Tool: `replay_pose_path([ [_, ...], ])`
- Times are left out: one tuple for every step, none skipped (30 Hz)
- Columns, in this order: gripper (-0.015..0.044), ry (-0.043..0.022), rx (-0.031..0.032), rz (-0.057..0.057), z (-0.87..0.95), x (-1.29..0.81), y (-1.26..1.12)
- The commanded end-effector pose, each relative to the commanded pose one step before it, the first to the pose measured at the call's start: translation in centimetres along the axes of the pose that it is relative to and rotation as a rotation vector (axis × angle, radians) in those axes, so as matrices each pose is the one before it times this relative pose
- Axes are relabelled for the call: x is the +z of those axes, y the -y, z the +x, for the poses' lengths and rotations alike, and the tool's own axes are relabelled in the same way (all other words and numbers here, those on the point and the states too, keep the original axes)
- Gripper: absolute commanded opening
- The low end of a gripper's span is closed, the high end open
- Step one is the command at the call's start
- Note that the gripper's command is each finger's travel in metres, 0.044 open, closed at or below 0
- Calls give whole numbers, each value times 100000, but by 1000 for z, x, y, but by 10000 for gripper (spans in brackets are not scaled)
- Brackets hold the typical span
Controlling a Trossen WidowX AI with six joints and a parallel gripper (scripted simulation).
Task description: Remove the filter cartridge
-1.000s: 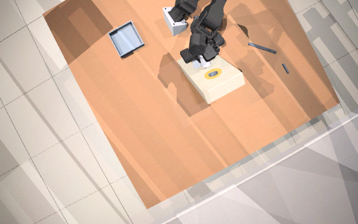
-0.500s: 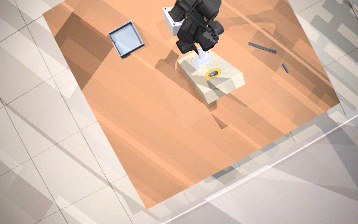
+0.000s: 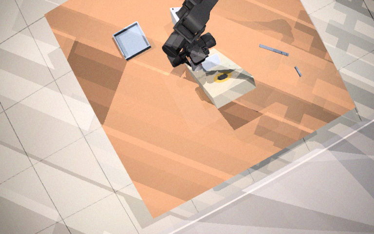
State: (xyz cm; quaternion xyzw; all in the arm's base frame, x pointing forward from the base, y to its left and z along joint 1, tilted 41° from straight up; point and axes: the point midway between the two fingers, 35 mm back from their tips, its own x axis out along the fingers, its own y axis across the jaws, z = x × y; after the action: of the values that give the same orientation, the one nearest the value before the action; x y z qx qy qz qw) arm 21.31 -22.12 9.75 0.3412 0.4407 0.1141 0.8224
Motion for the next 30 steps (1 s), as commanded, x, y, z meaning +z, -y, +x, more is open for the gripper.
replay_pose_path([
  [0,-126,-370,626,-21,-63,130],
  [0,-366,-1114,1883,-62,-189,391],
  [0,-574,-1870,3157,-101,-309,656],
  [0,-634,-2289,3860,-113,-360,805],
  [0,-566,-2310,3895,-101,-341,817],
  [0,-498,-2328,3928,-89,-321,827],
  [0,-430,-2343,3962,-77,-300,837],
  [0,-362,-2356,3996,-64,-279,846],
  [0,-295,-2367,4029,-52,-258,855],
  [0,-228,-2375,4062,-40,-236,862],
  [0,-161,-2380,4094,-27,-214,869],
  [0,-95,-2384,4127,-14,-191,874],
  [0,-30,-2386,4159,-2,-169,879],
  [0,35,-2385,4191,11,-146,883],
  [0,99,-2382,4222,24,-123,886],
  [0,162,-2378,4253,37,-100,888],
  [0,224,-2371,4284,49,-76,889],
  [0,285,-2363,4314,62,-53,889],
  [0,345,-2353,4343,75,-30,888],
  [0,404,-2342,4372,87,-7,887],
  [0,462,-2329,4400,100,16,884],
  [0,519,-2315,4428,112,38,880],
  [0,575,-2299,4456,125,61,876],
  [0,630,-2282,4482,137,83,870],
  [0,560,-1868,3716,124,88,713],
  [0,353,-1115,2238,80,63,425],
  [0,120,-371,747,28,23,141],
  [0,0,0,0,0,0,0],
  [0,0,0,0,0,0,0],
  [0,0,0,0,0,0,0],
])
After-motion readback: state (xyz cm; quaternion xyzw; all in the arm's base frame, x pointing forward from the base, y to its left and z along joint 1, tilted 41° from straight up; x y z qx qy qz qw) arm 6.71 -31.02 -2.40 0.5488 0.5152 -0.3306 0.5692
